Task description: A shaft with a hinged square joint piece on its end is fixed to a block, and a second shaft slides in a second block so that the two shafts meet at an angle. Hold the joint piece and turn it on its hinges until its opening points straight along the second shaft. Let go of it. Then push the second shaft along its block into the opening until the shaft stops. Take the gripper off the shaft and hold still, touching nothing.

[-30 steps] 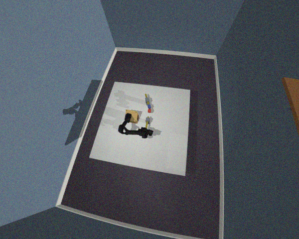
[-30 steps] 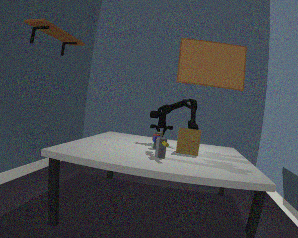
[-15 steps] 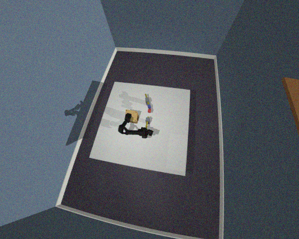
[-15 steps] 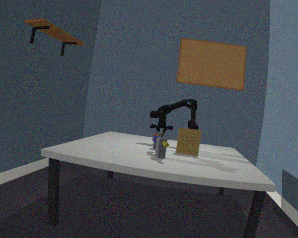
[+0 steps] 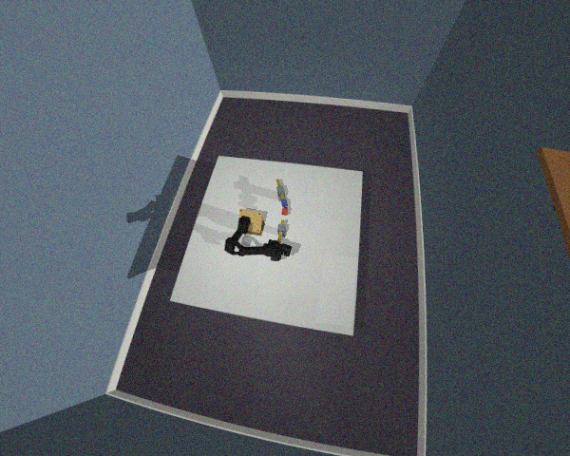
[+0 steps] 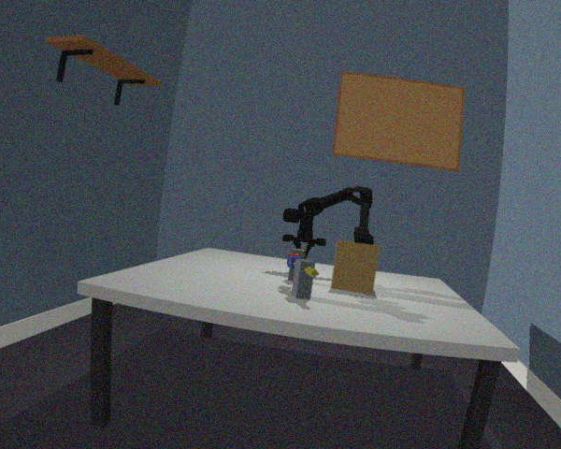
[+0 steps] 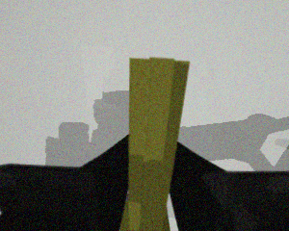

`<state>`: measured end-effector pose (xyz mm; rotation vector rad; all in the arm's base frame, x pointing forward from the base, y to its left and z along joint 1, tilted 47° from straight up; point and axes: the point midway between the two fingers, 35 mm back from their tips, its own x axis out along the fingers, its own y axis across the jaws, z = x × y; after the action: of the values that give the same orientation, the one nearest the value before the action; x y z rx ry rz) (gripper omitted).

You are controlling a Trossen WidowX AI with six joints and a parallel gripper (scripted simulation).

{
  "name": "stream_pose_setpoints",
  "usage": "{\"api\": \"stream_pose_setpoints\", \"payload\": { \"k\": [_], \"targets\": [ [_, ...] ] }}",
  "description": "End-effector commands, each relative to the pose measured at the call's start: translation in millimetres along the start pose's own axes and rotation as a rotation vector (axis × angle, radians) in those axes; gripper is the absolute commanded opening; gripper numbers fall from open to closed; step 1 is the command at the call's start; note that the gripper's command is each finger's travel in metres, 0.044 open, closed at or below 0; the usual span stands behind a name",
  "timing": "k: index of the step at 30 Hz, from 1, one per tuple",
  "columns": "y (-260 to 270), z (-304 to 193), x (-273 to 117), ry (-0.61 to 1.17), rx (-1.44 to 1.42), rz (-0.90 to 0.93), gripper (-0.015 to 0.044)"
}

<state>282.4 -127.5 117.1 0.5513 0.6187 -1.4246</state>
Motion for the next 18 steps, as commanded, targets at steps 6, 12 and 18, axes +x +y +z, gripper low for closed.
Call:
{"api": "stream_pose_setpoints", "payload": {
  "k": [6,12,18],
  "targets": [
    [0,-14,1,-0.001,0.002,0.007,0.0],
    [0,-24,1,-0.001,0.002,0.008,0.0],
    [0,-33,1,0.0,0.002,0.009,0.0]
  ]
}}
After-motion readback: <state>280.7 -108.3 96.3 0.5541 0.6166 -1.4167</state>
